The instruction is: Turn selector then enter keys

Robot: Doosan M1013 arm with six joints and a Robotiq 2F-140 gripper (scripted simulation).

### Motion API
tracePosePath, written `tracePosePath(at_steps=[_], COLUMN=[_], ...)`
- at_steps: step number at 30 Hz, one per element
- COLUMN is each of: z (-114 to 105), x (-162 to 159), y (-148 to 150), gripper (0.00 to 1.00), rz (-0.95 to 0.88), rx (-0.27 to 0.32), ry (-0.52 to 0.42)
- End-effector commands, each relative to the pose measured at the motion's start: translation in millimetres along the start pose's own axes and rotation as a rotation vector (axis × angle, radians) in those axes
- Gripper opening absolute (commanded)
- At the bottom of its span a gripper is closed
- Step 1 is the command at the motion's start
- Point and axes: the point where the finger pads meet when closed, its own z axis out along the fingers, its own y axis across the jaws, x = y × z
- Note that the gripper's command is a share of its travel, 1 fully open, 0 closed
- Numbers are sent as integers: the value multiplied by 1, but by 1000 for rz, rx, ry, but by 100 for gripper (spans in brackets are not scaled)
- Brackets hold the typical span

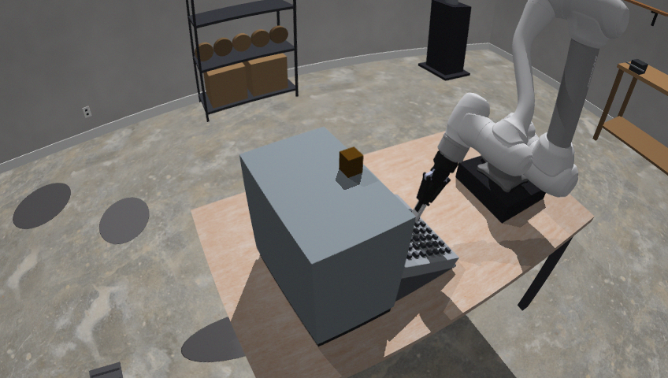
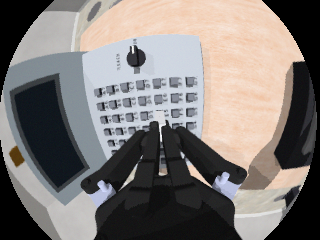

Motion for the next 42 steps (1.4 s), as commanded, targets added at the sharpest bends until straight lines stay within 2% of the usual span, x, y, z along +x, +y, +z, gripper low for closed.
tracePosePath(at_steps=[1,42], z=[3,10], x=[0,0], y=[0,0], gripper=[0,0], rz=[0,0], rx=[0,0], ry=[0,0])
